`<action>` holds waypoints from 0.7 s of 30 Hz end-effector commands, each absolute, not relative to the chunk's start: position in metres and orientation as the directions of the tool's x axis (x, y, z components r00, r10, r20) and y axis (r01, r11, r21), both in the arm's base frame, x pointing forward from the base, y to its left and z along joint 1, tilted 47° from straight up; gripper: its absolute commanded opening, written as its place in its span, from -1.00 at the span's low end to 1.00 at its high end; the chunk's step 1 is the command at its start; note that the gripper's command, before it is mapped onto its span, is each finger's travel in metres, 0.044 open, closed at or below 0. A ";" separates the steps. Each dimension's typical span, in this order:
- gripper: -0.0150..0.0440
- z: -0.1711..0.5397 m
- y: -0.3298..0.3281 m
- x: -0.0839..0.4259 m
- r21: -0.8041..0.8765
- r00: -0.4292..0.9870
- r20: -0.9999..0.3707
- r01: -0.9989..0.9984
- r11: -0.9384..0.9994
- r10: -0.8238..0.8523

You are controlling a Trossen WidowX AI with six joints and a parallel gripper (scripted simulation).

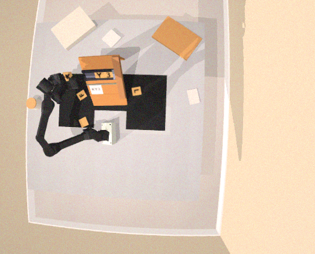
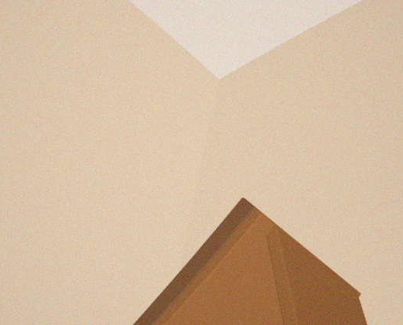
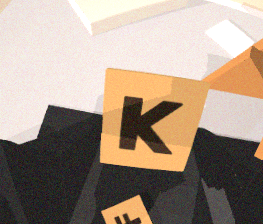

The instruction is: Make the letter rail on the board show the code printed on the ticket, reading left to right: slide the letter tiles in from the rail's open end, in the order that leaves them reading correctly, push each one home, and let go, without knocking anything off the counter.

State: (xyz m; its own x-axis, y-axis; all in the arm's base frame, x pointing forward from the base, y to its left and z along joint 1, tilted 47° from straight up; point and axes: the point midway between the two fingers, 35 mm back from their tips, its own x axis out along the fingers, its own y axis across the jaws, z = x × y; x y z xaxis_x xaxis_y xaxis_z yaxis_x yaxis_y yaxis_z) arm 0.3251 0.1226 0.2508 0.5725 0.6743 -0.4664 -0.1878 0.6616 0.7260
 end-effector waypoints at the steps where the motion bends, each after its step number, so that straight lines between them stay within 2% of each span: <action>1: -0.49 0.249 0.122 0.325 0.727 0.572 -0.470 -0.180 0.662 0.672; 21: -0.49 0.245 0.119 0.326 0.727 0.572 -0.471 -0.180 0.662 0.672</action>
